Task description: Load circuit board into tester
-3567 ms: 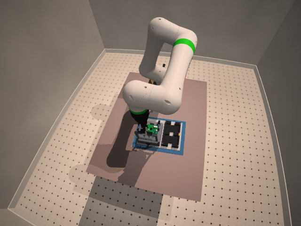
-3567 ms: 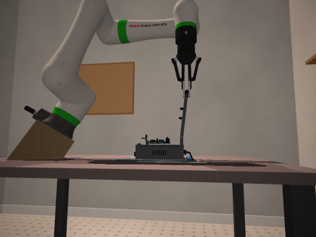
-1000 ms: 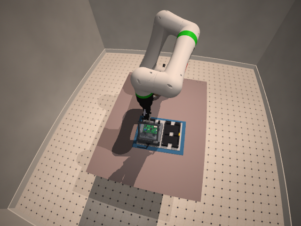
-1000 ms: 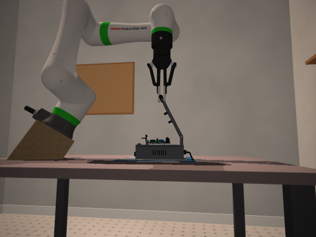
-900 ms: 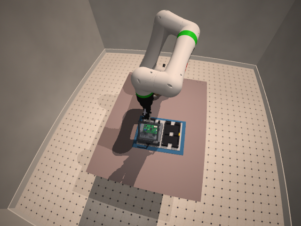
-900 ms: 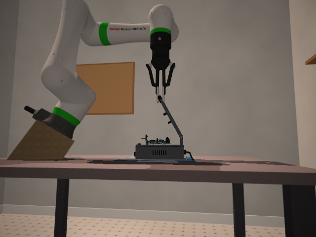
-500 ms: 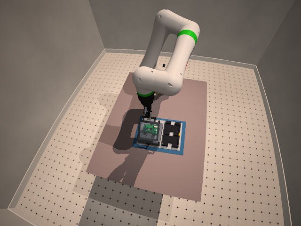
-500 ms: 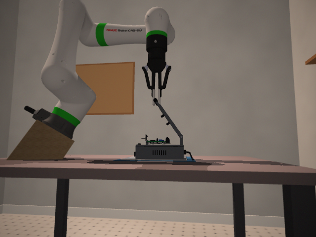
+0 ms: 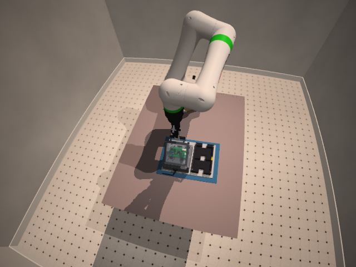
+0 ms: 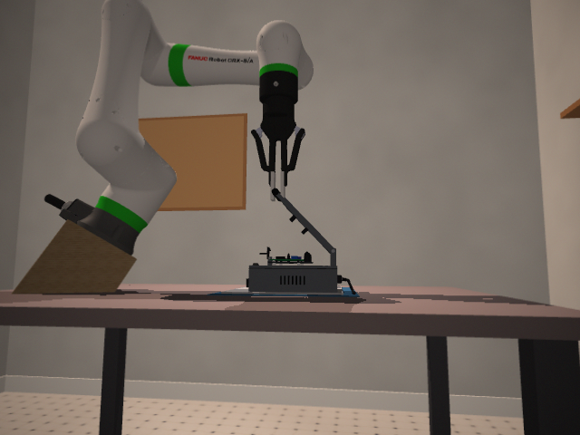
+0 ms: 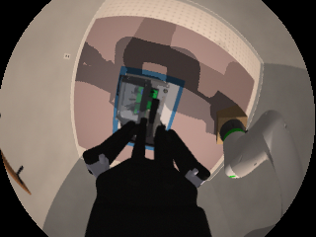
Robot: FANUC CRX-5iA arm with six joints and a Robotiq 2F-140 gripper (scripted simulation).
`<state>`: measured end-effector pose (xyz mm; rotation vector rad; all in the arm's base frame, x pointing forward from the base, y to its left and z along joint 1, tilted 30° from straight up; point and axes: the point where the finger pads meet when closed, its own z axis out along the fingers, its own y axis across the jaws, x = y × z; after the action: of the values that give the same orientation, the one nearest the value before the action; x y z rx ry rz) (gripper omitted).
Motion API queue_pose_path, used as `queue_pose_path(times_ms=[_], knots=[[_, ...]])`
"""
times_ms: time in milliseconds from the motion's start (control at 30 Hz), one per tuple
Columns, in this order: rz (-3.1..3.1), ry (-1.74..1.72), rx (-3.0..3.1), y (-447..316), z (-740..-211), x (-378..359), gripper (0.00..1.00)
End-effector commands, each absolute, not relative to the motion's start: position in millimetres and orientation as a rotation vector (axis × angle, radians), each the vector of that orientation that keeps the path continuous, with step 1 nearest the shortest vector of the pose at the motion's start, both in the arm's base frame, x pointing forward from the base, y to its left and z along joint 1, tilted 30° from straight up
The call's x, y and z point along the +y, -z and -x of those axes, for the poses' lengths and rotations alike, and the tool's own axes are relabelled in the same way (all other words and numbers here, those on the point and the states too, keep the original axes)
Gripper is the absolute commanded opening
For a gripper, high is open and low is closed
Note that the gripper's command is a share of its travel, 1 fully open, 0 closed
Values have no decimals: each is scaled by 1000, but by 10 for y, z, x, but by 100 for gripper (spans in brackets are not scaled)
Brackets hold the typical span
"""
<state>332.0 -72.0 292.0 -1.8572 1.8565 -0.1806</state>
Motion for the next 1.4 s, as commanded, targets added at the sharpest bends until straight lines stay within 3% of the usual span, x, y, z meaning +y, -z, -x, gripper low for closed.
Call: queue_pose_path(times_ms=[0,1367], knots=[[1857,181,1857,-2912,-3316,-718,0],[1857,181,1857,-2255,-3204,-553,0]])
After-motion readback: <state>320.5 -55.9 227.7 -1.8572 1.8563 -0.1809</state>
